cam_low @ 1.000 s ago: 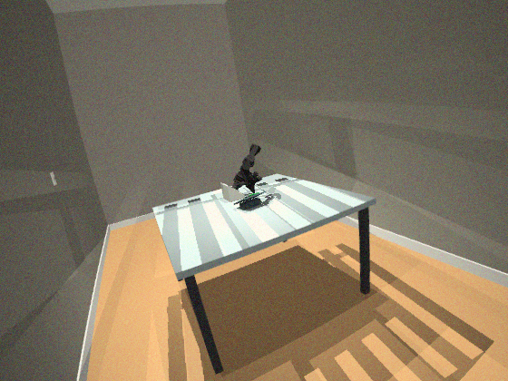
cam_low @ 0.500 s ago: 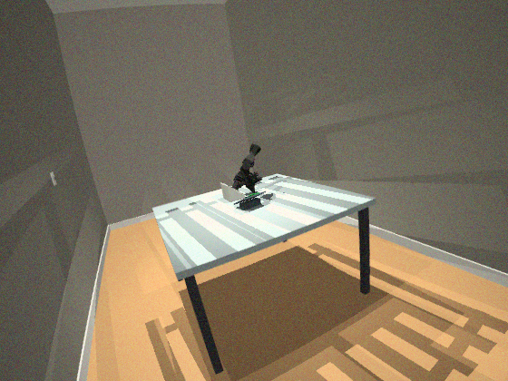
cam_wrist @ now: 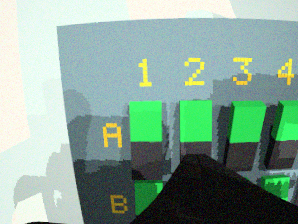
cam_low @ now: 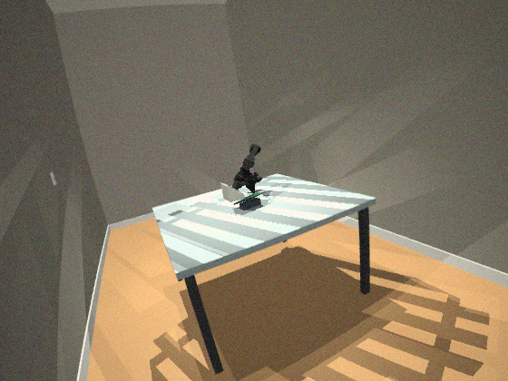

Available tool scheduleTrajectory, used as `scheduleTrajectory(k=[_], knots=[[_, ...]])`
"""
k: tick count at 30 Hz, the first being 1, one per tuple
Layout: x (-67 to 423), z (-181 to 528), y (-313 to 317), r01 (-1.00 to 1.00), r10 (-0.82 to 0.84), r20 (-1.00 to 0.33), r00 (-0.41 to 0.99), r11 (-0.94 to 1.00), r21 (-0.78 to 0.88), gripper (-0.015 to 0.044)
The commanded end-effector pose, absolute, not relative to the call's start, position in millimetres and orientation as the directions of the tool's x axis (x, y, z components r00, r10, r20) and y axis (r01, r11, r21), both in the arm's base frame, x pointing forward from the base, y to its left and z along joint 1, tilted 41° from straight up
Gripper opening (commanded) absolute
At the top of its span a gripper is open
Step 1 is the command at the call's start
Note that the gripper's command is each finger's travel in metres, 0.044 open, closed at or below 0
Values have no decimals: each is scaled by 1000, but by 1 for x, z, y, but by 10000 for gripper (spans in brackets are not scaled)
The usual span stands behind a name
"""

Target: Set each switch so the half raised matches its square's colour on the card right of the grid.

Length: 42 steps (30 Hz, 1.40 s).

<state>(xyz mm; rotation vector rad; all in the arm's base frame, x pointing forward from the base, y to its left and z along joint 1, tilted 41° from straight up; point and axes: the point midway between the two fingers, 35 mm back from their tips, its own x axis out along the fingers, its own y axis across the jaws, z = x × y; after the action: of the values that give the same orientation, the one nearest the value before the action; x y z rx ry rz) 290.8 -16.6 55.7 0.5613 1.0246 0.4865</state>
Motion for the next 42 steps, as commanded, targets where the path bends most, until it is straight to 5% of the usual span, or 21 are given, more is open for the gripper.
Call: scheduleTrajectory(k=[1,22,29,42], knots=[[291,55,-16,-112,616,-655,437,761,639,0],[292,55,-16,-116,617,-654,437,760,640,0],[266,96,-56,-110,619,-668,412,762,638,0],[235,82,-21,-108,616,-665,422,763,638,0]])
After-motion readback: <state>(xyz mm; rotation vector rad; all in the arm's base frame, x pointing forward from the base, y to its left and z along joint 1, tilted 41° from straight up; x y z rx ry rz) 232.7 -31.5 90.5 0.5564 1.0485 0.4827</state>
